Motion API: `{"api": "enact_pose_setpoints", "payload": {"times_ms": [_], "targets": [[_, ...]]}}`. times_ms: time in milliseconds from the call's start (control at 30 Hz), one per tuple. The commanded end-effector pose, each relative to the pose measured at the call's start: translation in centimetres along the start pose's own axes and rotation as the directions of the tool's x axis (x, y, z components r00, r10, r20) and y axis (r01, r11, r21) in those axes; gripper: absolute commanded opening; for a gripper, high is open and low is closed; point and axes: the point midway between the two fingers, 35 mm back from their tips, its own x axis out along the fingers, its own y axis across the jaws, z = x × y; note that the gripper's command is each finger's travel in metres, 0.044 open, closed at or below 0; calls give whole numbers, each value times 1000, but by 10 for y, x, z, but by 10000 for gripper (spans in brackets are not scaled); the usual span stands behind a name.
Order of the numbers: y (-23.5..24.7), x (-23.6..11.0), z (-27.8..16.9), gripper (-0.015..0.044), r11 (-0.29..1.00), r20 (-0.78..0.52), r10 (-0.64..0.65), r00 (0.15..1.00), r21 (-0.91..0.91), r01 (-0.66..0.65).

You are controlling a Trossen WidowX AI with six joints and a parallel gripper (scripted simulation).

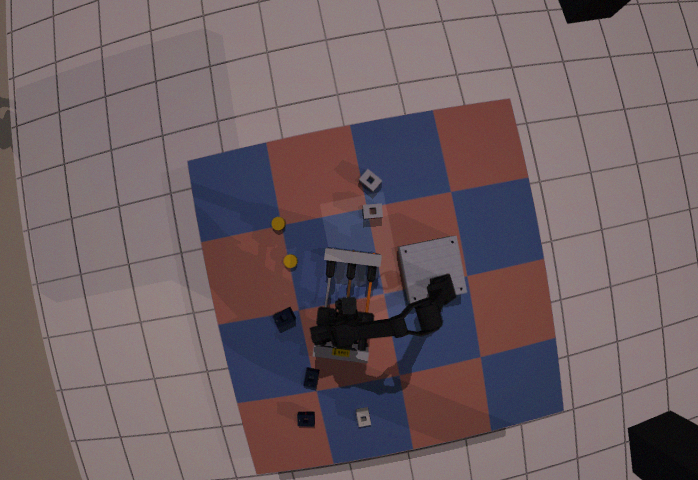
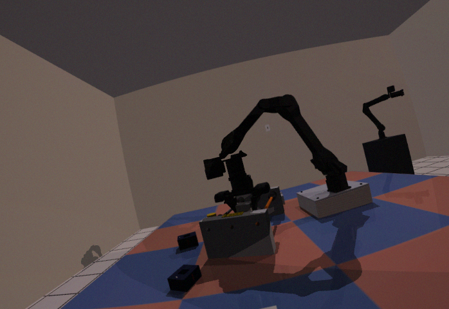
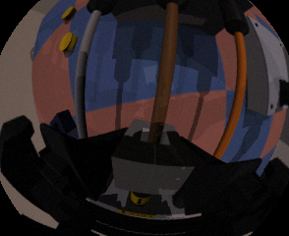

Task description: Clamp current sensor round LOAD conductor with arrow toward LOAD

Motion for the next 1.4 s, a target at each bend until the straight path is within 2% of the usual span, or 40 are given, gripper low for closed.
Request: {"api": "enact_pose_setpoints", "payload": {"times_ms": [0,33,267,567,833,1367], "targets": [[0,0,0,264,1000,0,0,1000,0,0],[0,0,0,264,1000,0,0,1000,0,0],[0,0,0,440,1000,0,0,1000,0,0],[0,-2,0,440,1000,0,0,1000,0,0],[0,-103,-2,440,1000,-6,11,1000,-1,-11],[-1,-106,-2,440,1000,-6,11,1000,-1,-11]]}}
